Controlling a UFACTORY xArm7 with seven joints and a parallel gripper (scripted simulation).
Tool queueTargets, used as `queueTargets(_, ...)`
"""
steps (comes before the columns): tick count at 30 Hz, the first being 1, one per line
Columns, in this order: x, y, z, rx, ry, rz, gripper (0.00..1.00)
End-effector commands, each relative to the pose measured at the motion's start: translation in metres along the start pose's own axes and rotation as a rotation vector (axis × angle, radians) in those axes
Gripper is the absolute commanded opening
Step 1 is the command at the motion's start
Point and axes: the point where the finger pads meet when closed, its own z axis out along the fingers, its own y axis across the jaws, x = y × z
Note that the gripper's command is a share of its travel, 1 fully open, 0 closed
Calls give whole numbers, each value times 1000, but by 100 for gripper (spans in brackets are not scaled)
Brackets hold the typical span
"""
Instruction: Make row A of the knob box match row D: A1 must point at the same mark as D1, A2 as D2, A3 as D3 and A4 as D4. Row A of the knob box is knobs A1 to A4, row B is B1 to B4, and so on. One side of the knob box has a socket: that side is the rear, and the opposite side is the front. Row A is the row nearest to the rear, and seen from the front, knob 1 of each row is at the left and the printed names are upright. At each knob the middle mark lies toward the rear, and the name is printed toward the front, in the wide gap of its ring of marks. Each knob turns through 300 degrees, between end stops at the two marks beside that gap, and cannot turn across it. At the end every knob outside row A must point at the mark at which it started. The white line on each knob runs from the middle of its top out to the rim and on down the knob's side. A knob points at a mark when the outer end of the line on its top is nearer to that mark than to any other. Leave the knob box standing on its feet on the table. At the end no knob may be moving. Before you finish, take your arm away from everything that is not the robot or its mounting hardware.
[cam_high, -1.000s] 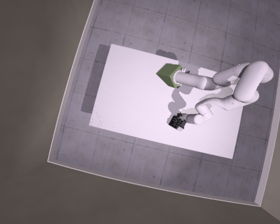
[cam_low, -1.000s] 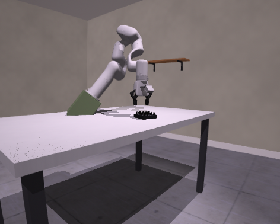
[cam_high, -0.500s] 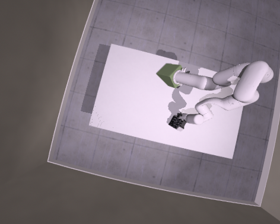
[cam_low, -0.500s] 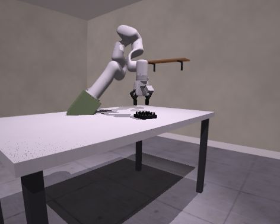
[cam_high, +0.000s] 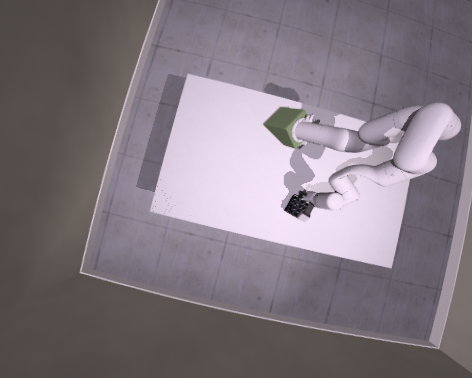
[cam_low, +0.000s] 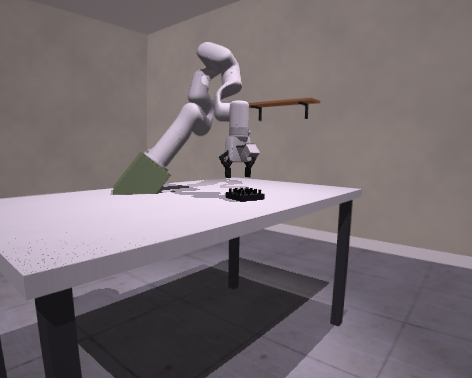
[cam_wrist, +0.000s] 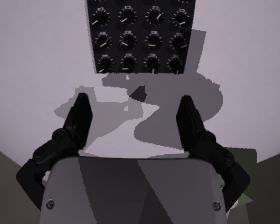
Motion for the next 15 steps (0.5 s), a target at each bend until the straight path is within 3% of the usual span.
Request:
queueTargets(1,6,9,-5,1,3,-6,100)
queueTargets(5,17,42,-19,0,3,-26,100)
queueTargets(7,18,45,-21,0,4,-28,100)
queueTargets(8,18,45,-21,0,4,-28,19)
queueTargets(15,18,45,-21,0,4,-28,19)
